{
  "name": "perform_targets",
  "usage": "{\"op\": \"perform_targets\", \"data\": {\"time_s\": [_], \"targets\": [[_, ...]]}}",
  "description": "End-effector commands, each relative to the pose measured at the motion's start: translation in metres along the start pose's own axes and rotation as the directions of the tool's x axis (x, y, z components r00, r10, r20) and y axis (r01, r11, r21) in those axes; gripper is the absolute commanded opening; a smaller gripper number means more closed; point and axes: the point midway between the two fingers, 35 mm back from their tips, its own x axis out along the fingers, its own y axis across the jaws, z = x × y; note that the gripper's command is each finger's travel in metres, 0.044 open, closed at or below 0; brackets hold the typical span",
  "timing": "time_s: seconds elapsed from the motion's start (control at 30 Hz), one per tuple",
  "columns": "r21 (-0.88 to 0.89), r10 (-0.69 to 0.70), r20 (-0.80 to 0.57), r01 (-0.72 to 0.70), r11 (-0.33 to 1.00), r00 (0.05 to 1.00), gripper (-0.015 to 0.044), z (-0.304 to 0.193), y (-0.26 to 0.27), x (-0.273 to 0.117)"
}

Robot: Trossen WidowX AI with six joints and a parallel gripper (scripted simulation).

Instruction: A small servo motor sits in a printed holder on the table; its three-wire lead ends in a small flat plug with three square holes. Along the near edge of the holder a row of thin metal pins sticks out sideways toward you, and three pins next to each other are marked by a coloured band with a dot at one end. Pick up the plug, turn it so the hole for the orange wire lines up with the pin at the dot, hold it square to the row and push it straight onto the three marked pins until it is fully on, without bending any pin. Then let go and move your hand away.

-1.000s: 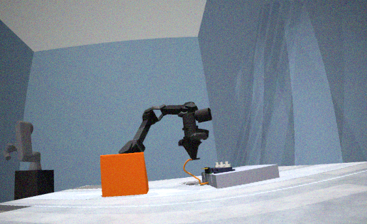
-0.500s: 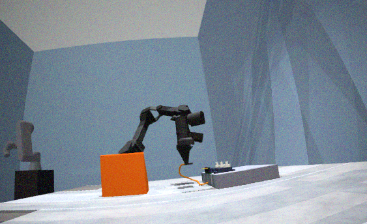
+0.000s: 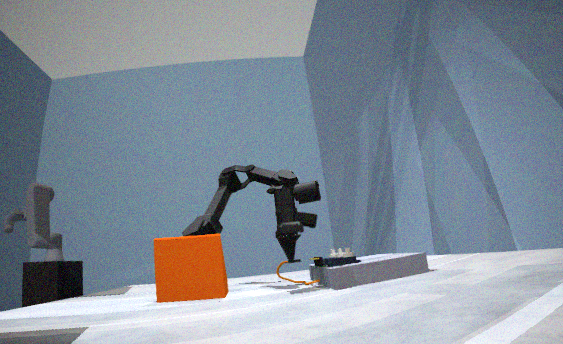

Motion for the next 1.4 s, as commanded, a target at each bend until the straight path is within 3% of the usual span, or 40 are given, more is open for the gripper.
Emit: {"op": "perform_targets", "data": {"time_s": [0.0,1.37], "targets": [[0.0,0.002,0.003,-0.002,1.0,1.0,0.0,0.014,0.001,0.0],[-0.001,0.002,0.005,-0.002,1.0,1.0,0.0,0.043,0.001,-0.001]]}}
